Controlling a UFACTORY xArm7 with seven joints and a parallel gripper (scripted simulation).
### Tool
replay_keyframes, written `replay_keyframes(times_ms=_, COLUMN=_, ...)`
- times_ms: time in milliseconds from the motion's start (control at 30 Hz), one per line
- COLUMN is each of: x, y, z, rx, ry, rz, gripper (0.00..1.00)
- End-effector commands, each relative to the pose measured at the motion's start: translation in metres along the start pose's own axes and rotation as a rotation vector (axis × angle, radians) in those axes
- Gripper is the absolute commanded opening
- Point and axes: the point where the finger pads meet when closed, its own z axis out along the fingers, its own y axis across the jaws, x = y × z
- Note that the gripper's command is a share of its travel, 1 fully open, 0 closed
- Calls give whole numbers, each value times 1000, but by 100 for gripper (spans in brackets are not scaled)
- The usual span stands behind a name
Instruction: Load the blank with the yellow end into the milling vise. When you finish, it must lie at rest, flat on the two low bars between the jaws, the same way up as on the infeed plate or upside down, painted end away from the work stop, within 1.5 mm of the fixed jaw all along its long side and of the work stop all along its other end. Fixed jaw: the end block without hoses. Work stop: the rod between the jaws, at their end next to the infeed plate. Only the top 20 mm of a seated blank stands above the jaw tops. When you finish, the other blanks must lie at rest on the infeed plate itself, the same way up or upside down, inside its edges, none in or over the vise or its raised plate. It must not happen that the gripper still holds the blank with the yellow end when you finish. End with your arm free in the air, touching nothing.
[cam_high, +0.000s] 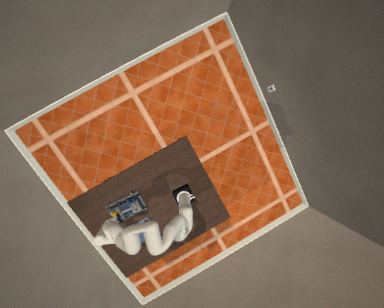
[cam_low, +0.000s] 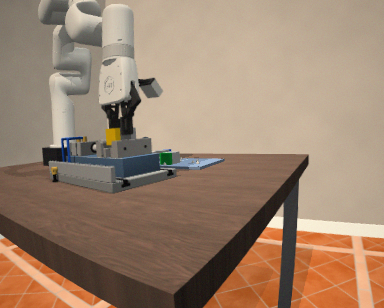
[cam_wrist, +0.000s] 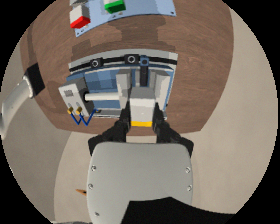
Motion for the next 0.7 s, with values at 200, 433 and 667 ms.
replay_keyframes(times_ms=200, x=0, y=2, z=-1, rx=-5, ry=-1, rz=0, gripper=0)
replay_keyframes(times_ms=433, x=0, y=2, z=-1, rx=-5, ry=-1, rz=0, gripper=0)
replay_keyframes(times_ms=667, x=0, y=2, z=0, rx=-5, ry=-1, rz=0, gripper=0)
